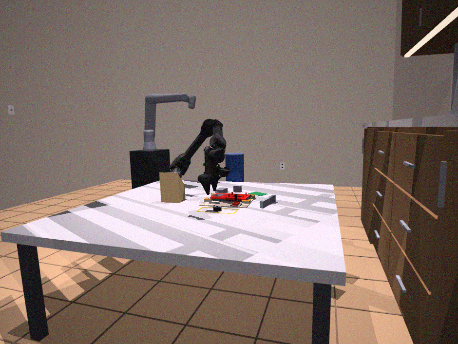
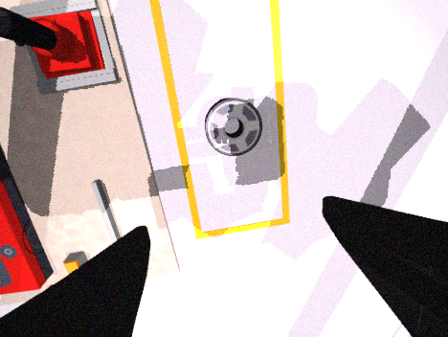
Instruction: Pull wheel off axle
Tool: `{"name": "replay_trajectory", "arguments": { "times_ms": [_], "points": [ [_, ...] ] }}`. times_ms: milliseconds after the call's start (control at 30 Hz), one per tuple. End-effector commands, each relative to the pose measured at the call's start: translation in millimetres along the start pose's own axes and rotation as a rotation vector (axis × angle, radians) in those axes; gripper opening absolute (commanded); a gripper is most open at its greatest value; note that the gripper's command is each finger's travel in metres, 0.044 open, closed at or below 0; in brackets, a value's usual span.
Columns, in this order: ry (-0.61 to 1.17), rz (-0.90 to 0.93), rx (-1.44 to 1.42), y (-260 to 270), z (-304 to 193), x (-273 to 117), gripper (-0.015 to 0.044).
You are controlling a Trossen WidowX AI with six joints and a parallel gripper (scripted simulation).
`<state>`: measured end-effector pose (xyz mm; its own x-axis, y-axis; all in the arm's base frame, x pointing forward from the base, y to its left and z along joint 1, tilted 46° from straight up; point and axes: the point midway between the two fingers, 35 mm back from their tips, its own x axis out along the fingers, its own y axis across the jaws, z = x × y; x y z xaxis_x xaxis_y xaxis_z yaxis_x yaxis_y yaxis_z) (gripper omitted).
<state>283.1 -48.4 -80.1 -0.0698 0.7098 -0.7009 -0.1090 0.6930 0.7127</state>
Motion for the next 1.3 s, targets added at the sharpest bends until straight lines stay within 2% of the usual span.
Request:
{"name": "replay_trajectory", "arguments": {
  "times_ms": [0, 100, 1267],
  "points": [
    [-0.004, -0.005, -0.005, 16, -36, -25, 0.0440],
    [-0.002, -0.003, -0.007, 23, -51, -32, 0.0440],
    [-0.002, -0.003, -0.007, 23, -51, -32, 0.0440]
  ]
}}
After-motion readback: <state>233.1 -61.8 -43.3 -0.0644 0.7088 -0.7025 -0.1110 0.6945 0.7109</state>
